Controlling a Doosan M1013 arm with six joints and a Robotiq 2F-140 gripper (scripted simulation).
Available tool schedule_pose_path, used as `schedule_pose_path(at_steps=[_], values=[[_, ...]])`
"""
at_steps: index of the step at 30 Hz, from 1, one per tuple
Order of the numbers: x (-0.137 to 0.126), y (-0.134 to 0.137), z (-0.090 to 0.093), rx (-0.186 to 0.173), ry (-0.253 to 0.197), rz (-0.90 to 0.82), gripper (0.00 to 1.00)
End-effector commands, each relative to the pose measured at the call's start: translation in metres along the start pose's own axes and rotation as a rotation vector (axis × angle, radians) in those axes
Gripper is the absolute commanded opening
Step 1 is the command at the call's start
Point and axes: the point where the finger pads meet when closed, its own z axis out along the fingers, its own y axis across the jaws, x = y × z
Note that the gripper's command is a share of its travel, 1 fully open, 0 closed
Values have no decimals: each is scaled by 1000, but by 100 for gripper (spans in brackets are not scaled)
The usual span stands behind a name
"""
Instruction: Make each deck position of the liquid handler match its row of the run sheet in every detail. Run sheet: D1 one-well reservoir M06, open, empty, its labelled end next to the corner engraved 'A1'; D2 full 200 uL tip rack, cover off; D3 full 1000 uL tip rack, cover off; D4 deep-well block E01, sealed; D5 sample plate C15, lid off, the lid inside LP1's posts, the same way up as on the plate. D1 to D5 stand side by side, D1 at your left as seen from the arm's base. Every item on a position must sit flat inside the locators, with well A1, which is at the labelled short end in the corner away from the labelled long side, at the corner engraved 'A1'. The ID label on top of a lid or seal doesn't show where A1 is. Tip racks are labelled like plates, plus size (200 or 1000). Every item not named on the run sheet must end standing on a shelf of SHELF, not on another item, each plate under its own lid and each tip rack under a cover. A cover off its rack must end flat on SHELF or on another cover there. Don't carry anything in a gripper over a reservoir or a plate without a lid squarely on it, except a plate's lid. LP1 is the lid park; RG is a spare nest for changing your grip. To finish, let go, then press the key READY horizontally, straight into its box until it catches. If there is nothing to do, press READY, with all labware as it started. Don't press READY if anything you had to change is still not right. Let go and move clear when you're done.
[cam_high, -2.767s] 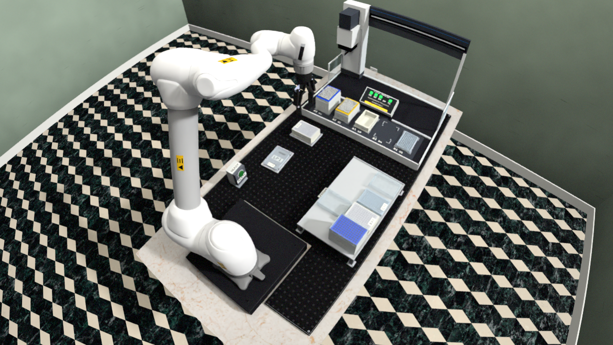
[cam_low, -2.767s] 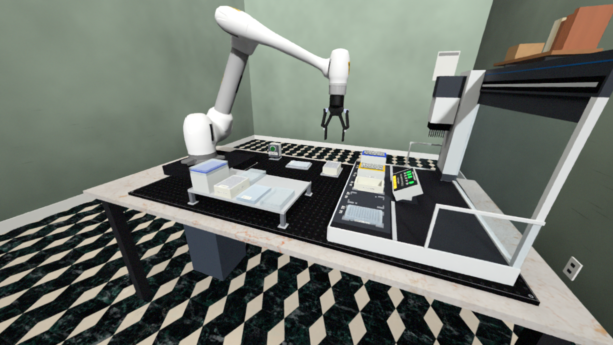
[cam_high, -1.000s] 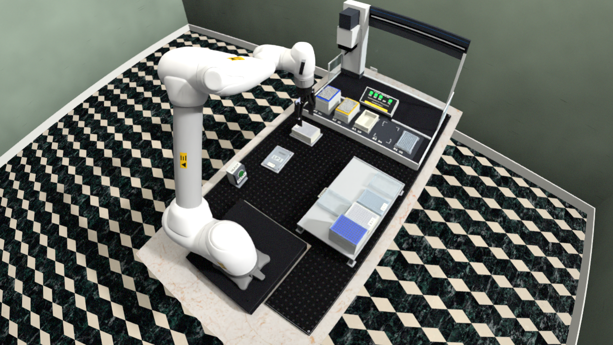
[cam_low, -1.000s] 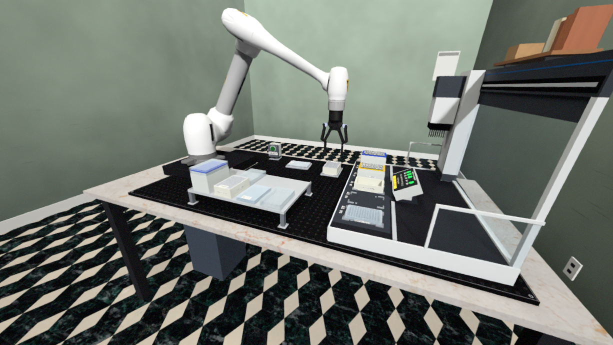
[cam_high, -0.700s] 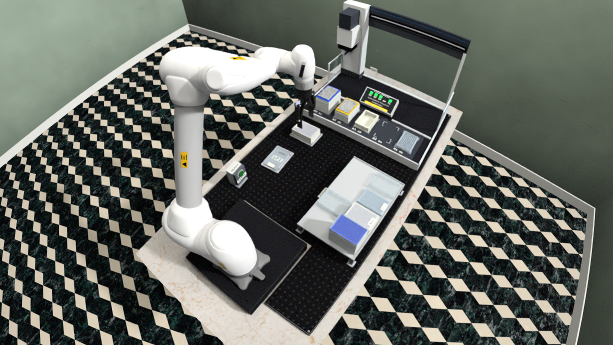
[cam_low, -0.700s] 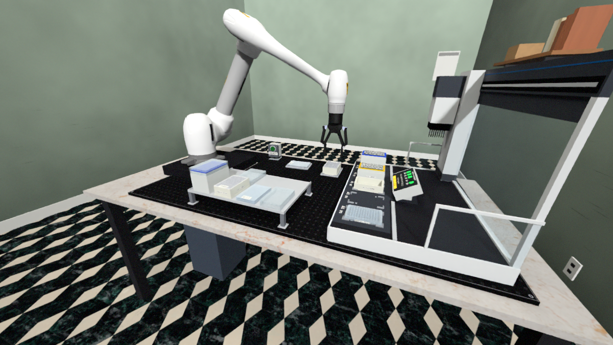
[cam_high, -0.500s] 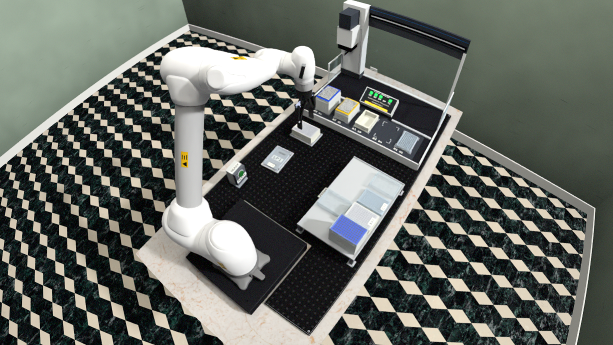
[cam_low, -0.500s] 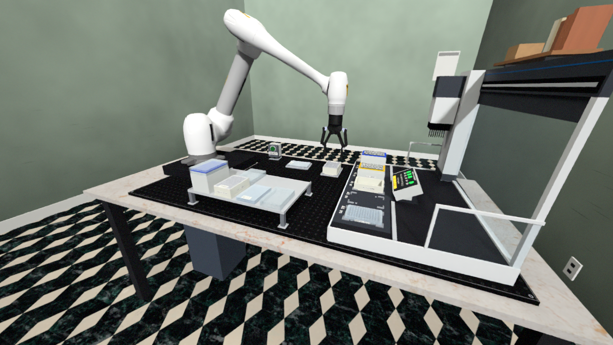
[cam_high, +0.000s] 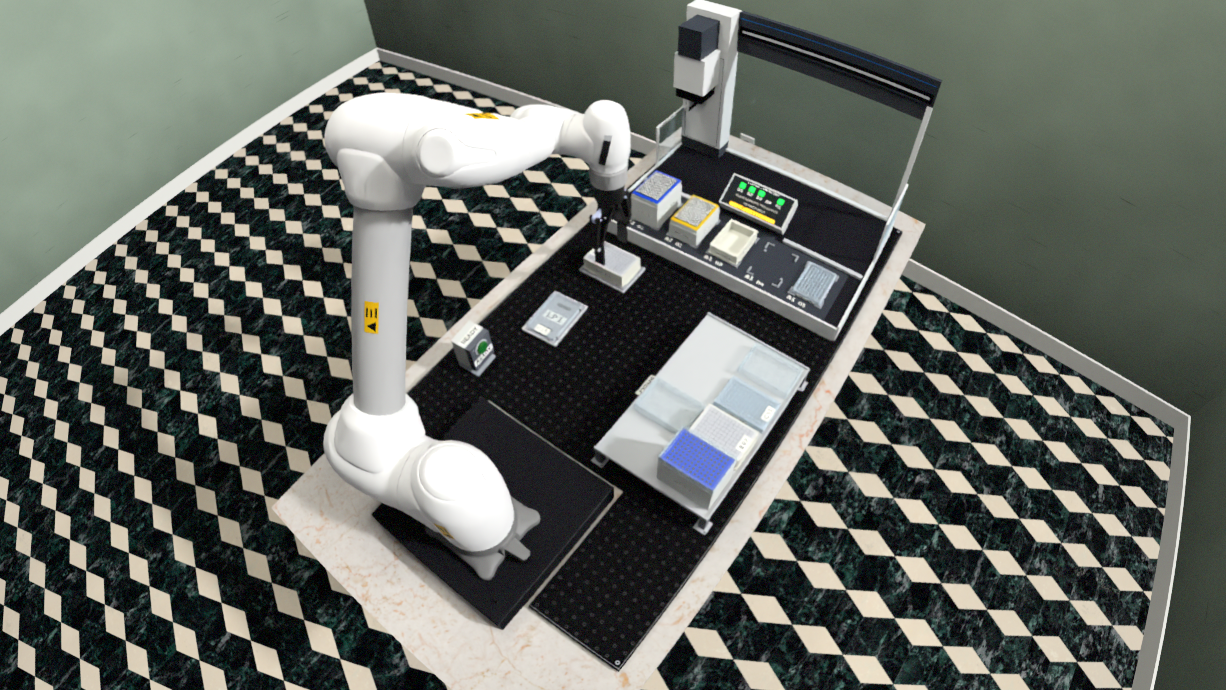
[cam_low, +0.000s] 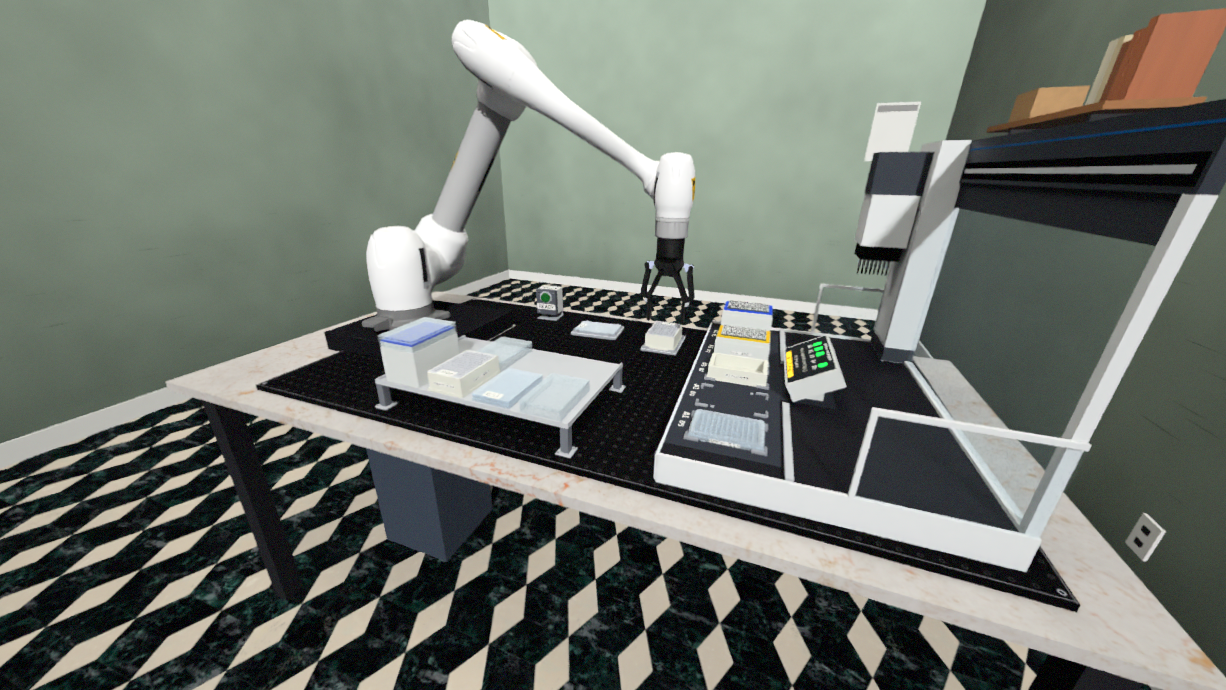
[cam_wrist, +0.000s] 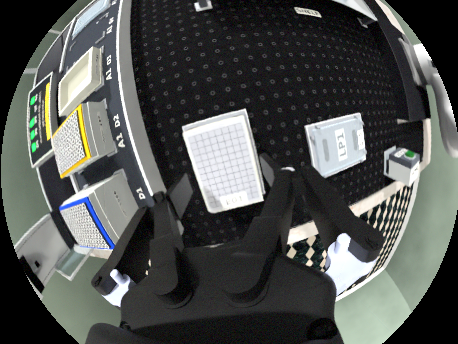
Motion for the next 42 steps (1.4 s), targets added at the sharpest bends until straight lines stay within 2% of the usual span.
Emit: schedule_pose_path(at_steps=[1,28,42], values=[[0,0,4,1,-1,0,66],[0,-1,45,1,-1,0,66],[0,-1,59,1,-1,0,66]])
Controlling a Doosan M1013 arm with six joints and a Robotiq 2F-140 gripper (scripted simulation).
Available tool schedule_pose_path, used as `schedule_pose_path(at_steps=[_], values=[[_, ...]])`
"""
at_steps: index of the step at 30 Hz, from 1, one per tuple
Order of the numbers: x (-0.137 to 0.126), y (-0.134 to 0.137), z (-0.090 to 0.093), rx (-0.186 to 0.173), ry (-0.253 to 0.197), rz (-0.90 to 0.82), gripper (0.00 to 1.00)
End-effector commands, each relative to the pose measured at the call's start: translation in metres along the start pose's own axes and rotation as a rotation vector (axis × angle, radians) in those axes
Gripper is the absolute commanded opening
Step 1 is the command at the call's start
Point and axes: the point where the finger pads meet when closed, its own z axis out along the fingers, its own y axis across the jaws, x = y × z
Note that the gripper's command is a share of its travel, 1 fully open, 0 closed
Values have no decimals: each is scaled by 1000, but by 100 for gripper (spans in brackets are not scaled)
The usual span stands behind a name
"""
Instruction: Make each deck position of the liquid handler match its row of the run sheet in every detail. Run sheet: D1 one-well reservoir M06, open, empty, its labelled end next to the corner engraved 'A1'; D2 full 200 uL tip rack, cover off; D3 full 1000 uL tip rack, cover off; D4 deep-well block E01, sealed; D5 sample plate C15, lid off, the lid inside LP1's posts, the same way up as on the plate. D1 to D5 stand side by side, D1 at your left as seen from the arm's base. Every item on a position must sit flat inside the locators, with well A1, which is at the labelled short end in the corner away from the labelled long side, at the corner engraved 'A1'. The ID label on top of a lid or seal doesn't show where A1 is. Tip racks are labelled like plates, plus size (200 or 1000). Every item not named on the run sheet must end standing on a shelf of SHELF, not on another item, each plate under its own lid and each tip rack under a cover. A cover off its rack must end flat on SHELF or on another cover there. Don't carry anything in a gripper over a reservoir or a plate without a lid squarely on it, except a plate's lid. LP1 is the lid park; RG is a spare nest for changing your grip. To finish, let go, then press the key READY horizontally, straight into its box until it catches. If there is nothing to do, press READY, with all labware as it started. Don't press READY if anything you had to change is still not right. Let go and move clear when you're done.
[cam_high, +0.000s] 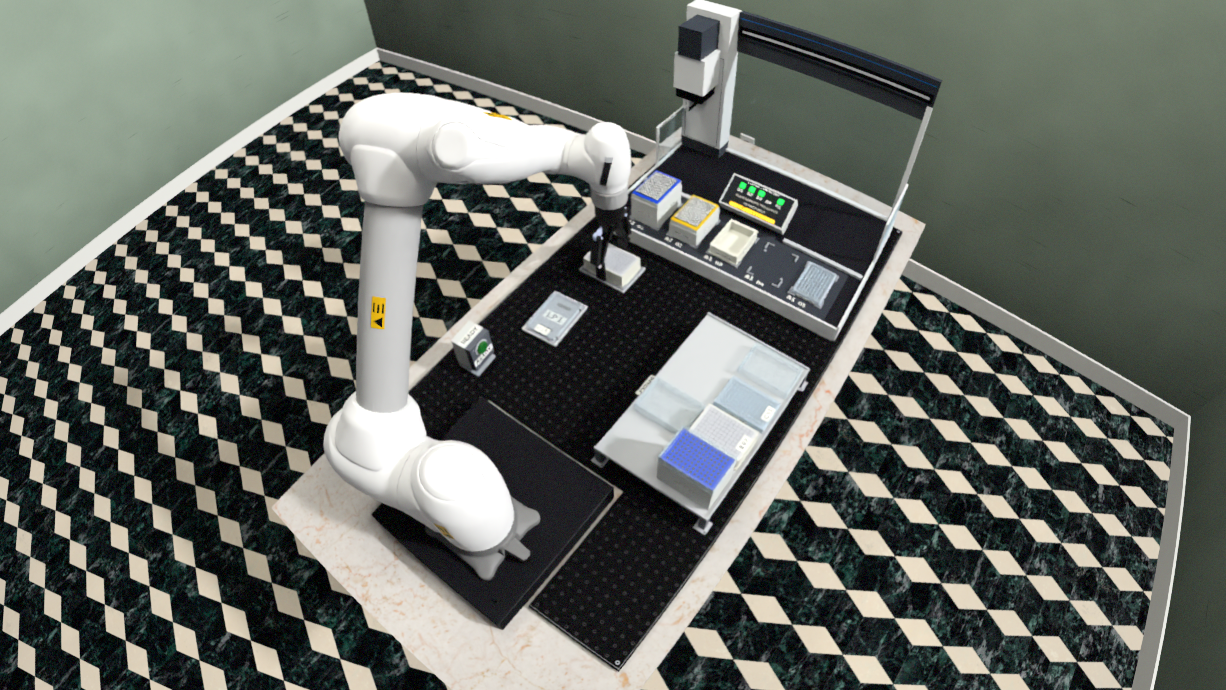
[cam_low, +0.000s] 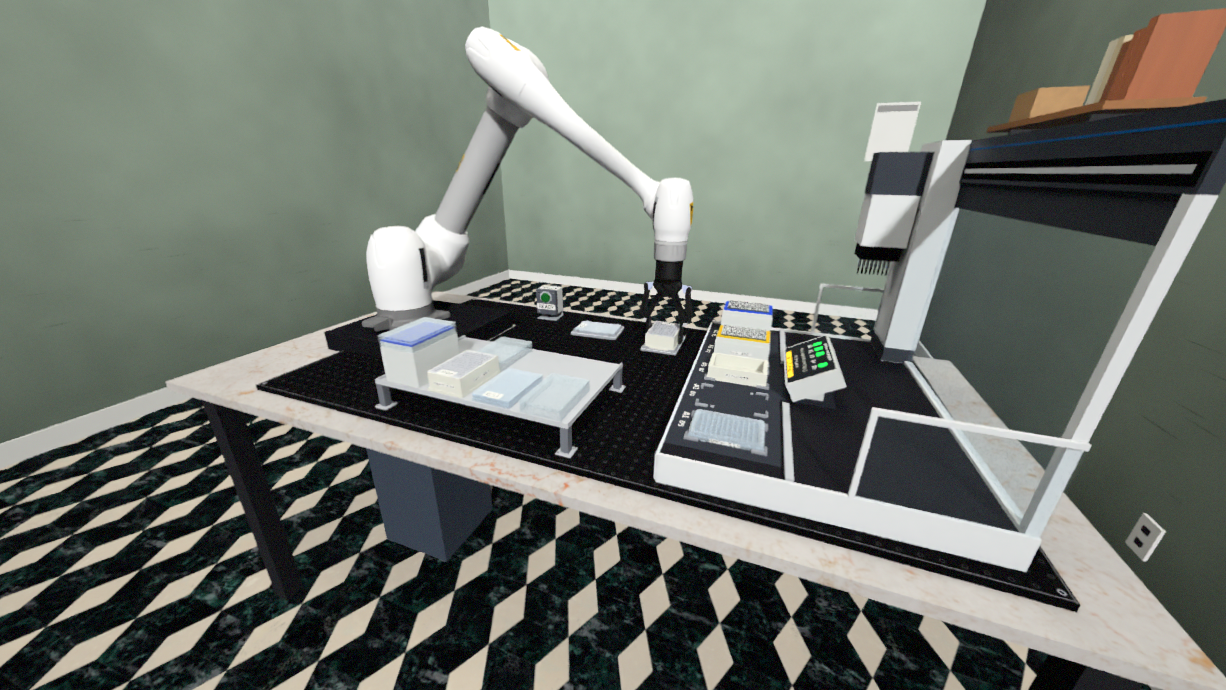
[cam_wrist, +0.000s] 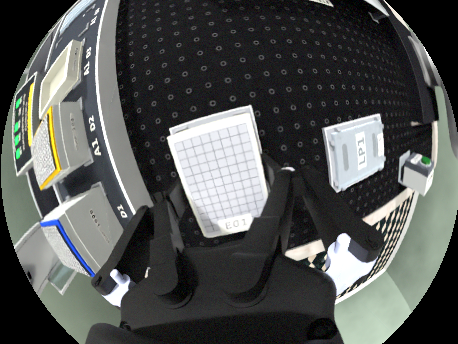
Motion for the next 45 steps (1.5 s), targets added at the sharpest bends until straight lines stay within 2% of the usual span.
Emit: schedule_pose_path(at_steps=[1,9,10,45], values=[[0,-1,-1,1,-1,0,66],[0,-1,-1,1,-1,0,66],[0,-1,-1,1,-1,0,10],[0,0,-2,1,-1,0,10]])
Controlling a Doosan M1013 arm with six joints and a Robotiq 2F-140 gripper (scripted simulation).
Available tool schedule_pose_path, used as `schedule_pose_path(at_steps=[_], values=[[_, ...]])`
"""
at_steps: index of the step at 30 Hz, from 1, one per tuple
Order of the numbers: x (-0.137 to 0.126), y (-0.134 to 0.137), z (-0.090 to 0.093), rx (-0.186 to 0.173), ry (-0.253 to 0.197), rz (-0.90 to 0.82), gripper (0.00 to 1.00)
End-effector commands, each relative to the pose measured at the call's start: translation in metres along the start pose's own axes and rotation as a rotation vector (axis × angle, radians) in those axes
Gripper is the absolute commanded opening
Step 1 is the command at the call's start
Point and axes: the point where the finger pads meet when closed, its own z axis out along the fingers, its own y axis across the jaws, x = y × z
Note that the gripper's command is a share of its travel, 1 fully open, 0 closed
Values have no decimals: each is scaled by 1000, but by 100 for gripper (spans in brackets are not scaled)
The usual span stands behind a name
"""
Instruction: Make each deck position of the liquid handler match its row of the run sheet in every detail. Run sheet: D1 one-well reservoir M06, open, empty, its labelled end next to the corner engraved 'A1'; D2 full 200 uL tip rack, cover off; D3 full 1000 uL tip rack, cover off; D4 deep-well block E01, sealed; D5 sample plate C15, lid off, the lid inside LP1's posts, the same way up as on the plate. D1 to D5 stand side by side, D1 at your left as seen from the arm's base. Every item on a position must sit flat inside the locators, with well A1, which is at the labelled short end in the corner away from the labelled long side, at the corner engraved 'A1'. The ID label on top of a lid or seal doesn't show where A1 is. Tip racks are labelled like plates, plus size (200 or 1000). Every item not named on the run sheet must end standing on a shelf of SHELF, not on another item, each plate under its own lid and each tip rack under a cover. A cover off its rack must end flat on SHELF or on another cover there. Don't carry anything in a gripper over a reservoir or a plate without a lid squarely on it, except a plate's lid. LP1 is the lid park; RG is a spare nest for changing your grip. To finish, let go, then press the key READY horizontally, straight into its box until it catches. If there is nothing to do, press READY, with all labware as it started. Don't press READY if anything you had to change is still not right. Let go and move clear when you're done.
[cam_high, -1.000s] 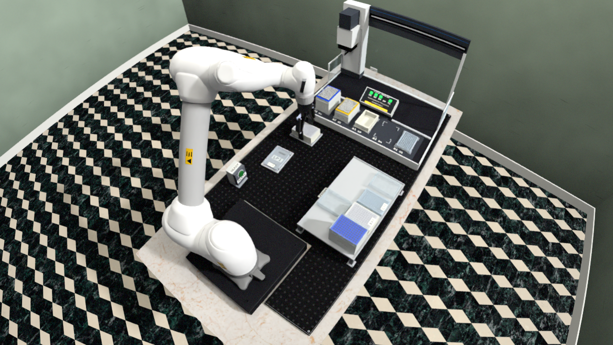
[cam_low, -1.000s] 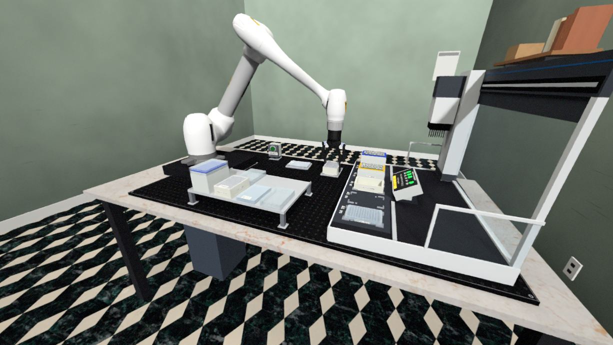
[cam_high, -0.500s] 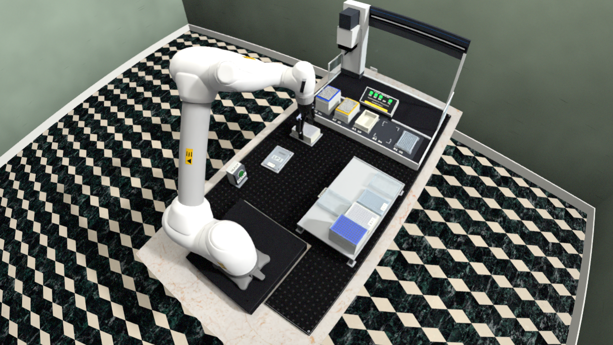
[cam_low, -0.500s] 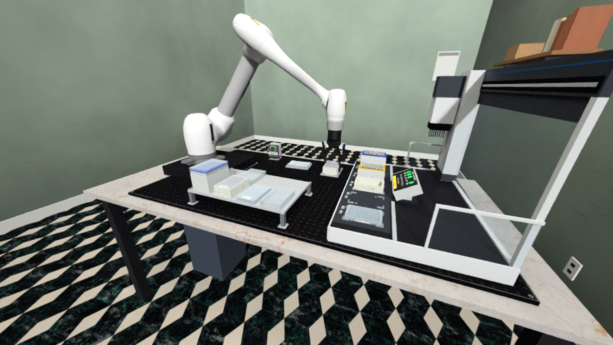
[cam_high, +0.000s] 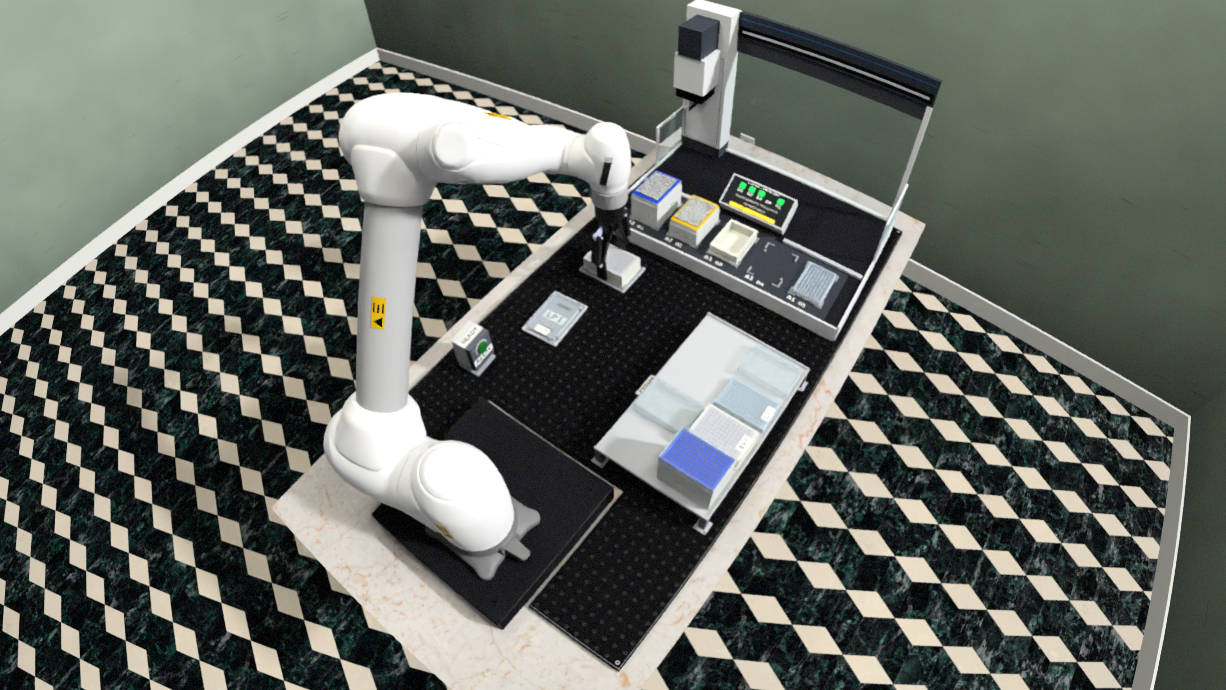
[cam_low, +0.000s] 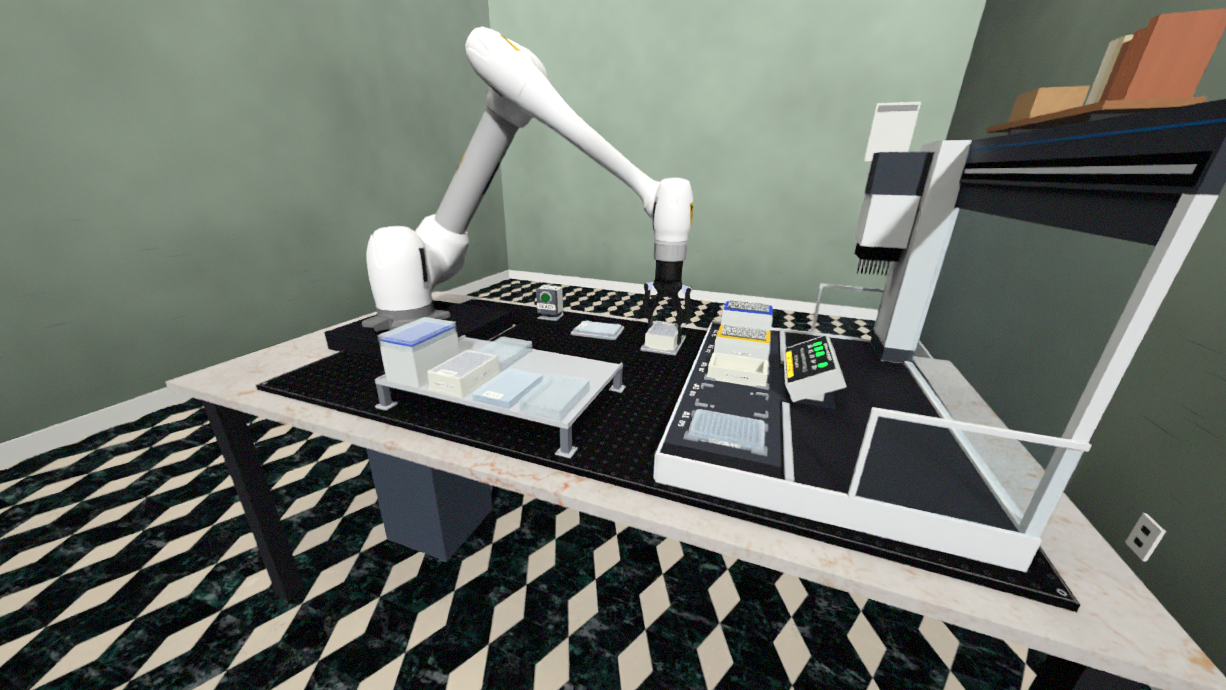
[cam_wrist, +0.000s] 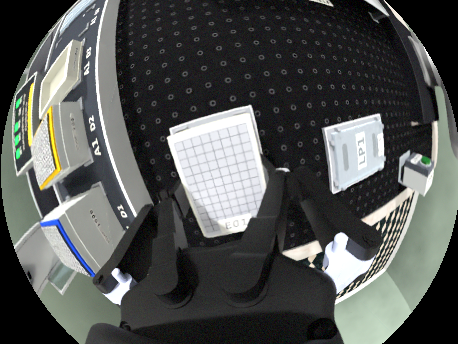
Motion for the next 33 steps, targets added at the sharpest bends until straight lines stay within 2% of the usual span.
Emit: schedule_pose_path(at_steps=[1,33], values=[[0,0,-4,1,-1,0,10],[0,0,-51,1,-1,0,10]])
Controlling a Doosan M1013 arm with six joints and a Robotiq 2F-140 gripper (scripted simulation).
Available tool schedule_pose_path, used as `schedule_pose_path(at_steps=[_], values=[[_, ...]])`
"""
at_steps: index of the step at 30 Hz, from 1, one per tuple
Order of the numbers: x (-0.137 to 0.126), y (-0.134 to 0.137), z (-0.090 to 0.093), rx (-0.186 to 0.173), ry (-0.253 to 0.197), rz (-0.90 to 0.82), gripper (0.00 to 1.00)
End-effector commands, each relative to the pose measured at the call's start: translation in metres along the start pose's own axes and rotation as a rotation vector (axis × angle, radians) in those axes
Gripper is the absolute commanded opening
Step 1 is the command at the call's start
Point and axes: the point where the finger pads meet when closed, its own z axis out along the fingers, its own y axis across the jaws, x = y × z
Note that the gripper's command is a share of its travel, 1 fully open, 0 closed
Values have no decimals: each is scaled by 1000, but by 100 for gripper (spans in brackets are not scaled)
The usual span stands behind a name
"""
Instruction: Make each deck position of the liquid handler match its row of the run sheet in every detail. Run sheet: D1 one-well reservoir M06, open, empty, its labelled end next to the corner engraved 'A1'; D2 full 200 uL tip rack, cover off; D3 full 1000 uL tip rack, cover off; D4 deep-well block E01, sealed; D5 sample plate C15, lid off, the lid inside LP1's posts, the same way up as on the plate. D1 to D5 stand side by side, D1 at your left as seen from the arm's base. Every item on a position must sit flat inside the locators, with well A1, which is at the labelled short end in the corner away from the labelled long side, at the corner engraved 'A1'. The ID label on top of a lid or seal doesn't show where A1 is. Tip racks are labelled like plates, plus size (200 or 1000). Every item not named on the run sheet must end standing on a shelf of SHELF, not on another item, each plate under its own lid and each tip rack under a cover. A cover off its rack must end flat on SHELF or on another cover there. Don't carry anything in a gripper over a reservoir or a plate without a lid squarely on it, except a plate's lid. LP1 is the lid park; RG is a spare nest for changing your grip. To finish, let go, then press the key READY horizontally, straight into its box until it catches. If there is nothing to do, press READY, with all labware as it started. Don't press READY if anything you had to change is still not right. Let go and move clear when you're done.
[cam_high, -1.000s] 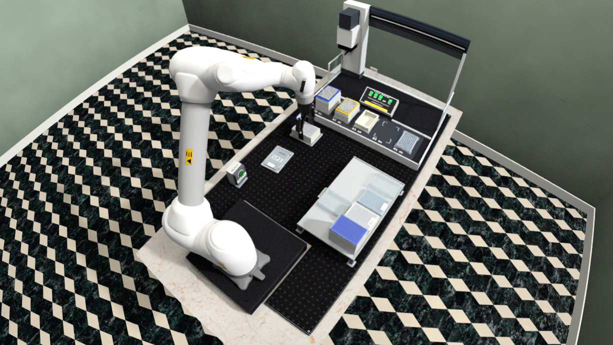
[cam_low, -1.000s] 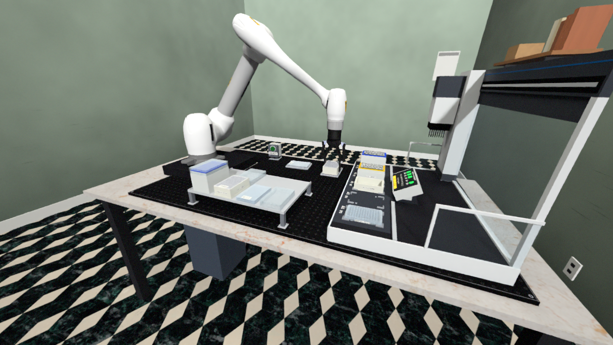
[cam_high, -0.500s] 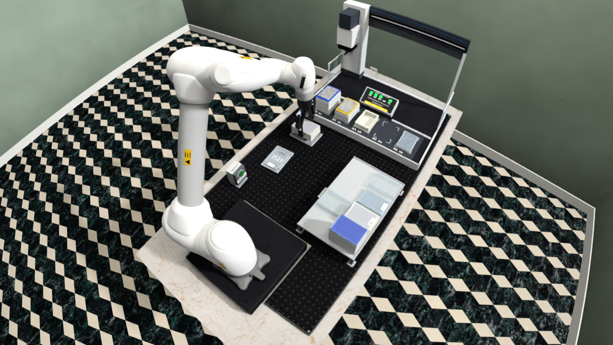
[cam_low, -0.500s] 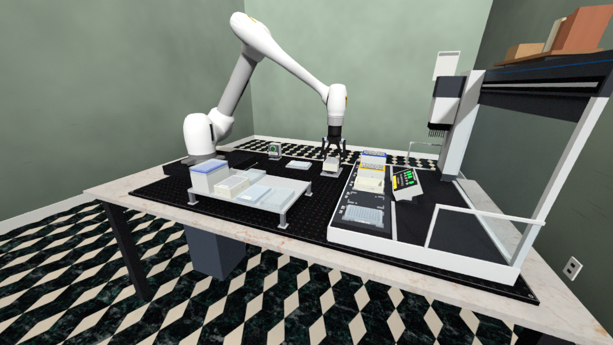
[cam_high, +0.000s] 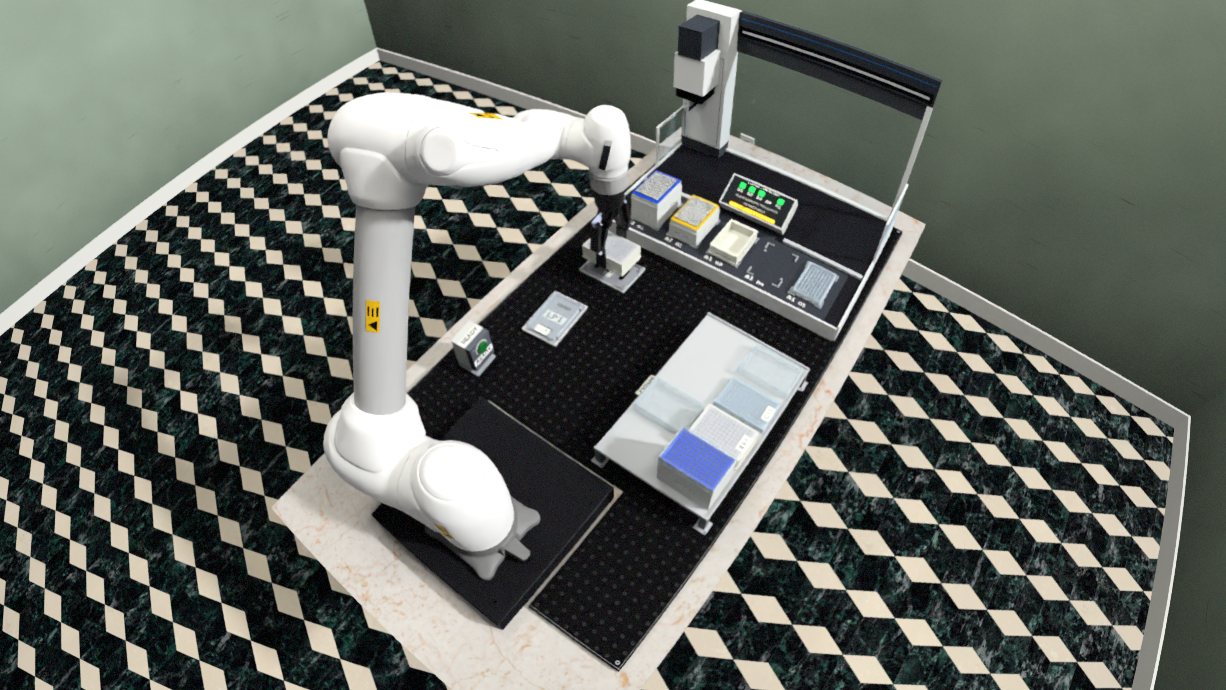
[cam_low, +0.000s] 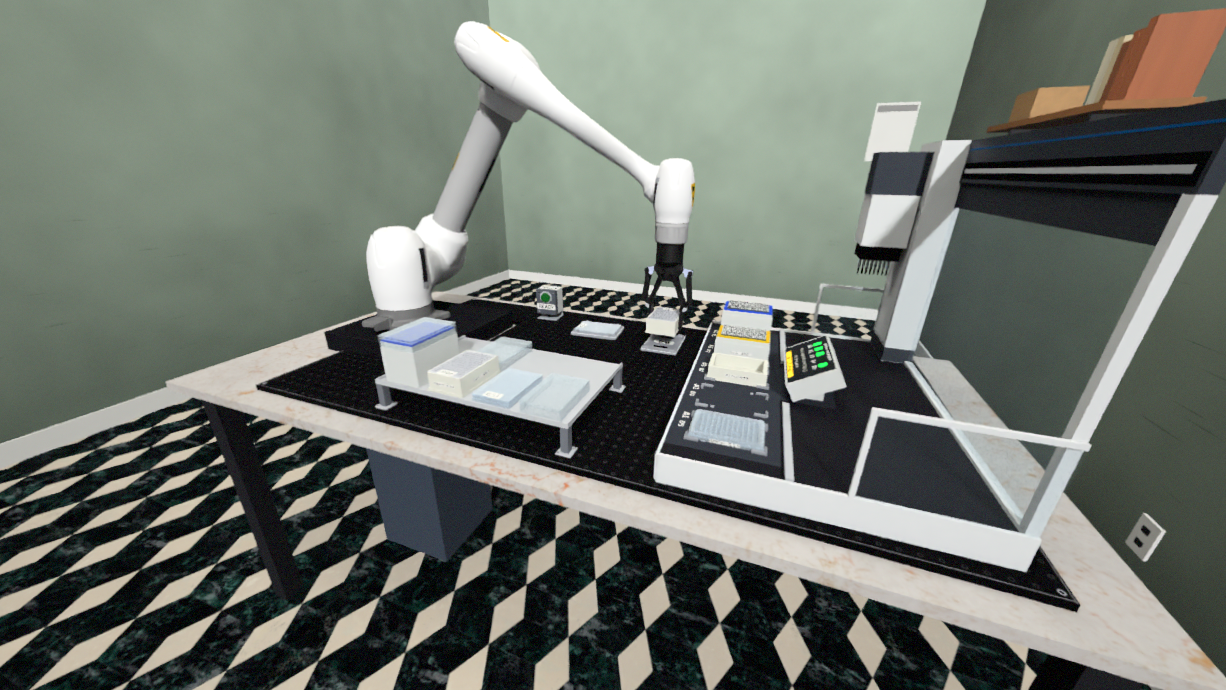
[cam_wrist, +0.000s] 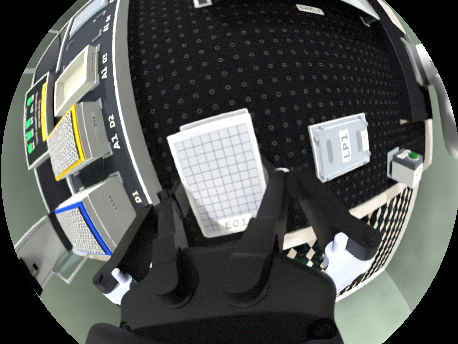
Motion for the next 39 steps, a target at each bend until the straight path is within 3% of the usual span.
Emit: schedule_pose_path(at_steps=[1,39], values=[[0,0,-6,1,-1,0,10],[0,0,-63,1,-1,0,10]])
